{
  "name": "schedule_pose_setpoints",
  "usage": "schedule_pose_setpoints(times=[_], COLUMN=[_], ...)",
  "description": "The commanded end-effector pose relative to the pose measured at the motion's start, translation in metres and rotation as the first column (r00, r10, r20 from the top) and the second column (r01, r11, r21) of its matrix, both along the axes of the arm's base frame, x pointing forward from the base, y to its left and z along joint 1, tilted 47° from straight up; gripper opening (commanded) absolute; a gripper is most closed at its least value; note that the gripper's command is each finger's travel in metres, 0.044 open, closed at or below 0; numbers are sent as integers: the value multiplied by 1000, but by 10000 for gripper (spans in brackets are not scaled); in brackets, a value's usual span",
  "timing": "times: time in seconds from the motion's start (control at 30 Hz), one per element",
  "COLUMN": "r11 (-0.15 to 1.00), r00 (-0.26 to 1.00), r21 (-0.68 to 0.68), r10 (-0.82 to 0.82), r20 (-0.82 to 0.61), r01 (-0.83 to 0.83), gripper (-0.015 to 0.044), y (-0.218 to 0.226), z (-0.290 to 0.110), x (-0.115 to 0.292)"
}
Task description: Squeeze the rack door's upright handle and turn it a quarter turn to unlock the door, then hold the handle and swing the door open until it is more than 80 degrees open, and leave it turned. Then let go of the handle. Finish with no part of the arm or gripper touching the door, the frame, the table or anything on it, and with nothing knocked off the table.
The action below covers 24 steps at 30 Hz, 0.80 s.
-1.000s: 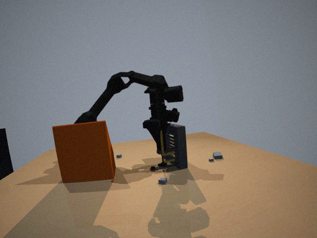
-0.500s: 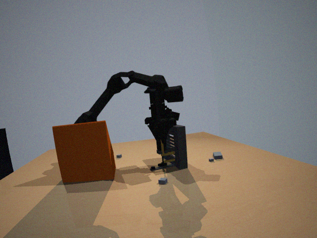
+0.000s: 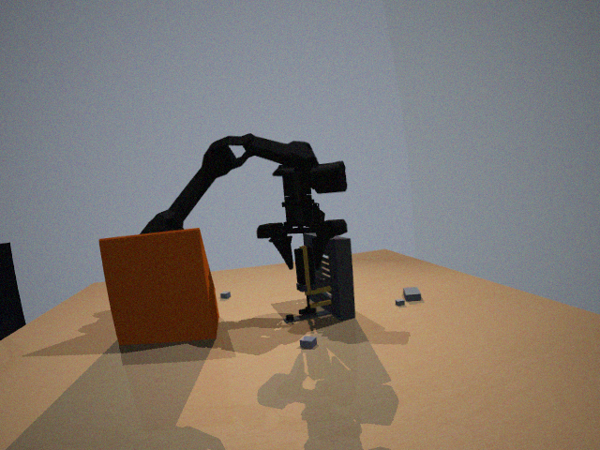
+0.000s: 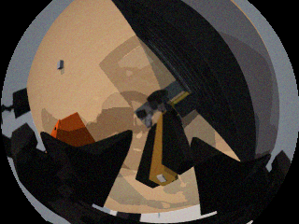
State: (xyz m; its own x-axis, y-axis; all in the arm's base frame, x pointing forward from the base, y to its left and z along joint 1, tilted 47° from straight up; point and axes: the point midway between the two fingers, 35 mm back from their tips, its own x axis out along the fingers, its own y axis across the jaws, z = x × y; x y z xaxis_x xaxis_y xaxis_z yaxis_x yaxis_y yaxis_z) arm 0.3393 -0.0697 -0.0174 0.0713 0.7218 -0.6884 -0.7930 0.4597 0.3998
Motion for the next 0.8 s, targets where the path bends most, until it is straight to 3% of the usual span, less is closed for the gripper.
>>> schedule_pose_setpoints(times=[0.0,0.2,0.43,0.53,0.77], r11=[990,941,838,810,810], r00=[978,873,657,600,600], r21=[-23,-96,-225,-256,-256], r10=[142,338,533,568,568], r20=[156,351,533,564,564], r01=[-140,-325,-498,-527,-527], gripper=[288,288,288,288,288], y=[1,1,1,1,1], z=[1,1,1,1,1], x=[2,2,2,2,2])
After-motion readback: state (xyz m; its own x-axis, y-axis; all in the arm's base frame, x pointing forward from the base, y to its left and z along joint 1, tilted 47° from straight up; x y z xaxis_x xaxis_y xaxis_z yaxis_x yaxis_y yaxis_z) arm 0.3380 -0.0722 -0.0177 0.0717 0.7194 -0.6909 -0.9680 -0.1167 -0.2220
